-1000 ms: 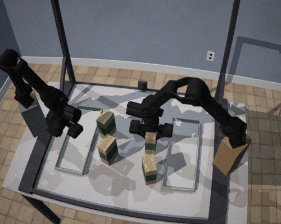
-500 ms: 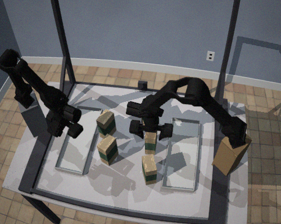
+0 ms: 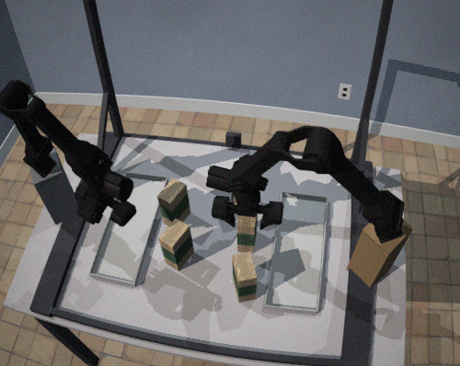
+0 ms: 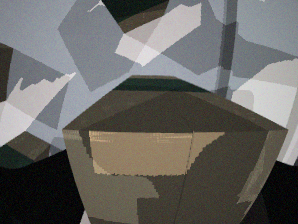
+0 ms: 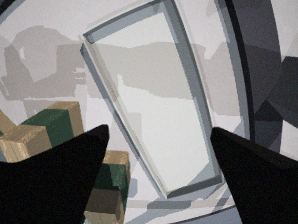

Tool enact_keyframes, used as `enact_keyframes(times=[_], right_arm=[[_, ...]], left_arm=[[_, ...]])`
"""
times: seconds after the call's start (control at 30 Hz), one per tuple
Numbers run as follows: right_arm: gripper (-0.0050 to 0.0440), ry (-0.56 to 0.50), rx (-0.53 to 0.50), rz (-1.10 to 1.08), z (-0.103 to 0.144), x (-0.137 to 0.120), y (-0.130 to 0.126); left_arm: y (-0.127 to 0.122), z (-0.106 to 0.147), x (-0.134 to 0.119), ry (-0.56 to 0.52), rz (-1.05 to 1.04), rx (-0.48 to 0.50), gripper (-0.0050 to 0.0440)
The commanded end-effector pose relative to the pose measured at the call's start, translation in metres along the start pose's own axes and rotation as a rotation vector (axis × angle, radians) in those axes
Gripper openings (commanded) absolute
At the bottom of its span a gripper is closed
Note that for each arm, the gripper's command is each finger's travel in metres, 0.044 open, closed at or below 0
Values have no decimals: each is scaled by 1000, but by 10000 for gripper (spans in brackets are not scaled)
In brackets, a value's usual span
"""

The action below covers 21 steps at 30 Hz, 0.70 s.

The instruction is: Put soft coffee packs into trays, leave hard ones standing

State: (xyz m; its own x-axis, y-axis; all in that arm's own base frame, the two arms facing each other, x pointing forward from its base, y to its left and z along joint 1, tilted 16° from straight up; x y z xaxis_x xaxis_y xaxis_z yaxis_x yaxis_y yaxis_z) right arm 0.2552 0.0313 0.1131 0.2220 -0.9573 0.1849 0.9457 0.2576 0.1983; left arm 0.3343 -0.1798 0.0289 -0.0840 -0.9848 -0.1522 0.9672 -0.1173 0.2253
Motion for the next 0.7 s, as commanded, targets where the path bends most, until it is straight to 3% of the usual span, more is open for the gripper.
enact_keyframes(times=[0.0,0.2,0.27,0.33,0.57,0.67], right_arm=[[353,2,21,1,4,1,2],[353,2,21,1,4,1,2],[353,2,21,1,4,1,2],[353,2,21,1,4,1,2],[353,2,21,1,4,1,2],[353,2,21,1,4,1,2]], left_arm=[[4,6,0,-11,2,20,358],[4,6,0,-11,2,20,358],[4,23,0,-11,2,20,358],[4,23,0,-11,2,20,358],[3,81,0,-12,2,20,358],[3,85,0,-12,2,20,358]])
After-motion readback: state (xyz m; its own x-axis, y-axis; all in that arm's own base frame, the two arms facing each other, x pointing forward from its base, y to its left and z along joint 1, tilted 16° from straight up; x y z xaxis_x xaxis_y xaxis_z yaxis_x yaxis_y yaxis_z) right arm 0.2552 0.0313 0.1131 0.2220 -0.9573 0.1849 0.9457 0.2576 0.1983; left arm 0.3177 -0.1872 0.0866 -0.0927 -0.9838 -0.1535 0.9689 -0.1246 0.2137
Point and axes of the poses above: on each arm, the point midway between the two fingers, 35 mm back from their tips, its own z axis back along the fingers, its own y axis across the jaws, x = y × z, the point moved 9 cm from there along z, back along the fingers, and after that the axes turned 12 degrees about z, right-handed, at the moved point
